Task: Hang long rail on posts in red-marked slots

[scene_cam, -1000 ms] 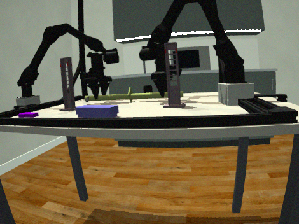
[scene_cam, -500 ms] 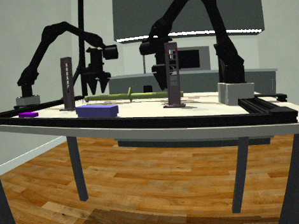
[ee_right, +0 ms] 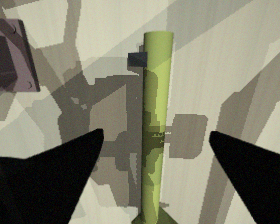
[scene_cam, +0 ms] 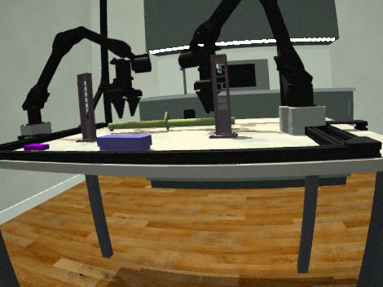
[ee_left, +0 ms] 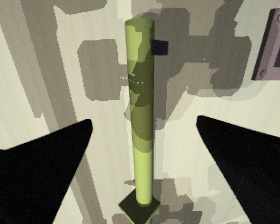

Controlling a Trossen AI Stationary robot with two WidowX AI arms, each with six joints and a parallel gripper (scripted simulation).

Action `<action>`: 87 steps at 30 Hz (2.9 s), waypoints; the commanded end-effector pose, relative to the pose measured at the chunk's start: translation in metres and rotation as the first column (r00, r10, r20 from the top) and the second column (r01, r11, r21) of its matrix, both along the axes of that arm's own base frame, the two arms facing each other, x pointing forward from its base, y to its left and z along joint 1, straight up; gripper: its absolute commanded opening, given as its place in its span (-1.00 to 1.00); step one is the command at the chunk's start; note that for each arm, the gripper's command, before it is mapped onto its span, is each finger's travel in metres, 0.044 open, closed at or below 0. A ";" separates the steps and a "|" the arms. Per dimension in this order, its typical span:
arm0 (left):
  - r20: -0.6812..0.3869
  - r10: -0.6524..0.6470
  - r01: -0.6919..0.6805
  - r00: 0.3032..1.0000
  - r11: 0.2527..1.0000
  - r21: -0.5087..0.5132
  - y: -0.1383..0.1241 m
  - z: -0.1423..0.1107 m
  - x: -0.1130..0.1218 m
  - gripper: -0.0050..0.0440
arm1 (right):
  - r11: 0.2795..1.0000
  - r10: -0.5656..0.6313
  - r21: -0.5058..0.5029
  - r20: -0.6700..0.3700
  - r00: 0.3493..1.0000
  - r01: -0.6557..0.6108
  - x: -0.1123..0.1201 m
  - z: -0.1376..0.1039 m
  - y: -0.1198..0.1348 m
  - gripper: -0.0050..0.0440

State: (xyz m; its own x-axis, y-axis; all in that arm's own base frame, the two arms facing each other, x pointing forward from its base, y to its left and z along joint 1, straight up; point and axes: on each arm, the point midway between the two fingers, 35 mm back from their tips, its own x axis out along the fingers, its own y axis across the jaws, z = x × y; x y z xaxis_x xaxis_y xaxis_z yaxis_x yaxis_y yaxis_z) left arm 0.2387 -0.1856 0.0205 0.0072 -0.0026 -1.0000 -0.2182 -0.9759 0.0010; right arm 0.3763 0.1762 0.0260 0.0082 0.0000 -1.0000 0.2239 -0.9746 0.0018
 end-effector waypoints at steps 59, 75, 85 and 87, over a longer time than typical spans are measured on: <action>0.001 0.000 0.000 1.000 1.000 -0.001 0.000 -0.037 -0.001 0.90 | 1.000 0.000 0.001 0.002 1.000 0.000 -0.001 -0.037 0.000 0.90; 0.001 0.000 0.000 1.000 1.000 -0.001 0.000 -0.037 -0.001 -0.47 | 1.000 0.000 0.001 0.002 1.000 0.000 -0.001 -0.037 0.000 -0.47; 0.001 0.000 0.000 1.000 1.000 -0.001 0.000 -0.037 -0.001 -0.47 | 1.000 0.000 0.001 0.002 1.000 0.000 -0.001 -0.037 0.000 -0.57; 0.001 0.000 0.000 1.000 1.000 -0.001 0.000 -0.037 -0.001 -0.47 | 1.000 0.000 0.001 0.002 1.000 0.000 -0.001 -0.037 0.000 -0.57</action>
